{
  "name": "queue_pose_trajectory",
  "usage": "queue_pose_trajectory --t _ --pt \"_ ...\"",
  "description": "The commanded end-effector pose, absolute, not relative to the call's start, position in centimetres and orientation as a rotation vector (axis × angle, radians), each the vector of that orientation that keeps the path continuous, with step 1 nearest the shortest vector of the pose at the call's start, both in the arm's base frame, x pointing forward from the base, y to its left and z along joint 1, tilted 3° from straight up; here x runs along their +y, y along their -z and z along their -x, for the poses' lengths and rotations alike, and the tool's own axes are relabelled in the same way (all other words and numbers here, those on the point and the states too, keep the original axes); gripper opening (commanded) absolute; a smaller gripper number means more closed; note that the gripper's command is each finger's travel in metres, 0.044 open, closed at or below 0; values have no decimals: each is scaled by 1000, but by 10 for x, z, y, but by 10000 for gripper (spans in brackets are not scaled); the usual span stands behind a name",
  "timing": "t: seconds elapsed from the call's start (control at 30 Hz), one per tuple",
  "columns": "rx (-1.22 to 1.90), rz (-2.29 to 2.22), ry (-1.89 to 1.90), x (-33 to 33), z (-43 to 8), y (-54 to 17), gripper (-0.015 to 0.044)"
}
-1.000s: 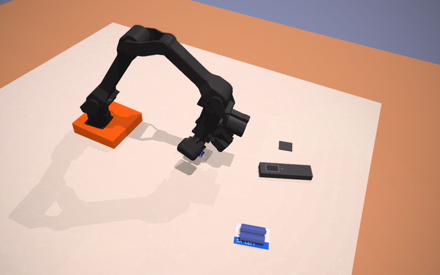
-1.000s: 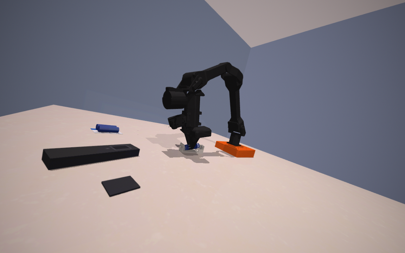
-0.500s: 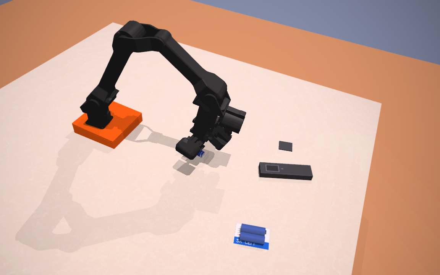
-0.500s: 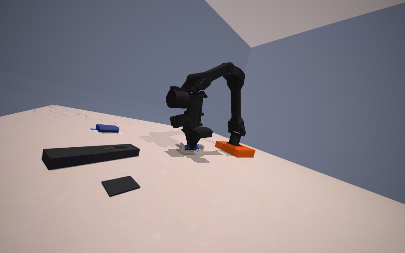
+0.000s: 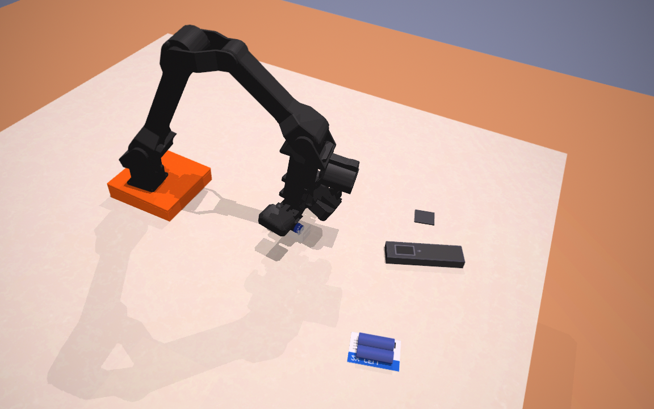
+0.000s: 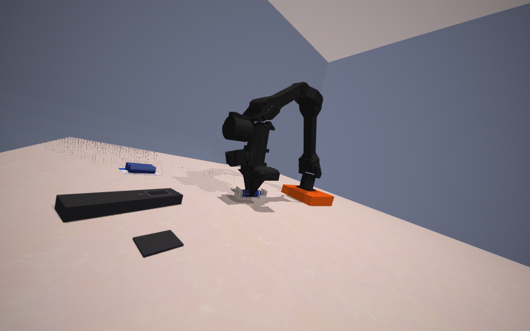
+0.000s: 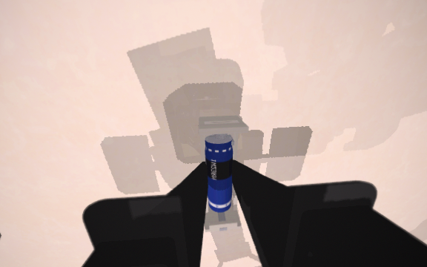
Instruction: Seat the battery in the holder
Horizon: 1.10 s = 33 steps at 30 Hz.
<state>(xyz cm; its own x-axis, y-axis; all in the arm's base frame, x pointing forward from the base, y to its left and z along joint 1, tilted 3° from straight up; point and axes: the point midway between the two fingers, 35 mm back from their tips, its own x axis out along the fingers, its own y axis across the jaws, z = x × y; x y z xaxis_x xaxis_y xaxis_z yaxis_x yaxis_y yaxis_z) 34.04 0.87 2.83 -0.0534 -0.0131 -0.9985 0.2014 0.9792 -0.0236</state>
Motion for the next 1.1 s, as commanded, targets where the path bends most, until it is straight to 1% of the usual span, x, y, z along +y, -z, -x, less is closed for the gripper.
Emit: queue_pose_trajectory --t 0.0,1.07 --pt "1589 -144 185 7 -341 -28 66" --pt "1551 -150 182 10 -325 -26 66"
